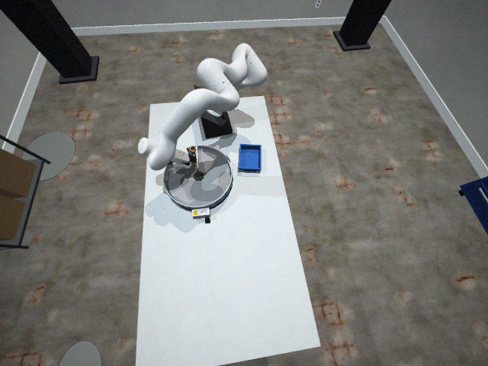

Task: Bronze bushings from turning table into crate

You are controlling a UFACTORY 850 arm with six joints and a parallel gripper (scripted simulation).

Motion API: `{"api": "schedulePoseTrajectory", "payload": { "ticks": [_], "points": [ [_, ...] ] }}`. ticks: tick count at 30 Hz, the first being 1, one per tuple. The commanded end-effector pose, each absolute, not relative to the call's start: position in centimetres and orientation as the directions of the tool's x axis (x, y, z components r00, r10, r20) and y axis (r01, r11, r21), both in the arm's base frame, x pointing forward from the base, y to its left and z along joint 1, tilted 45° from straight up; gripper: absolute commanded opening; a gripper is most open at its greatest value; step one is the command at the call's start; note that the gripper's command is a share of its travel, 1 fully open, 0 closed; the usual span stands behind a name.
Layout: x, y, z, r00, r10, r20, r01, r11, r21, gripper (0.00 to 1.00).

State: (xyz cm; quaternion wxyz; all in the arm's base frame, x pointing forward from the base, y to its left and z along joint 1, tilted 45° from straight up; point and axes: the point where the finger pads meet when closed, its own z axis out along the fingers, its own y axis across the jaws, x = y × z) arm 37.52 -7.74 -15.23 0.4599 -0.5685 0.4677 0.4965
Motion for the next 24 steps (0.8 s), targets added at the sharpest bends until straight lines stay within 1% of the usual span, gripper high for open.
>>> {"api": "schedulePoseTrajectory", "payload": {
  "ticks": [1,17,18,24],
  "points": [
    [37.54,-7.37,-15.64,0.071,-0.076,-0.995,-0.988,-0.139,-0.060,0.10],
    [37.52,-7.12,-15.88,0.071,-0.076,-0.995,-0.988,-0.139,-0.060,0.10],
    [37.52,-7.12,-15.88,0.071,-0.076,-0.995,-0.988,-0.139,-0.060,0.00],
    [37.52,-7.12,-15.88,0.071,-0.076,-0.995,-0.988,-0.139,-0.060,0.00]
  ]
}}
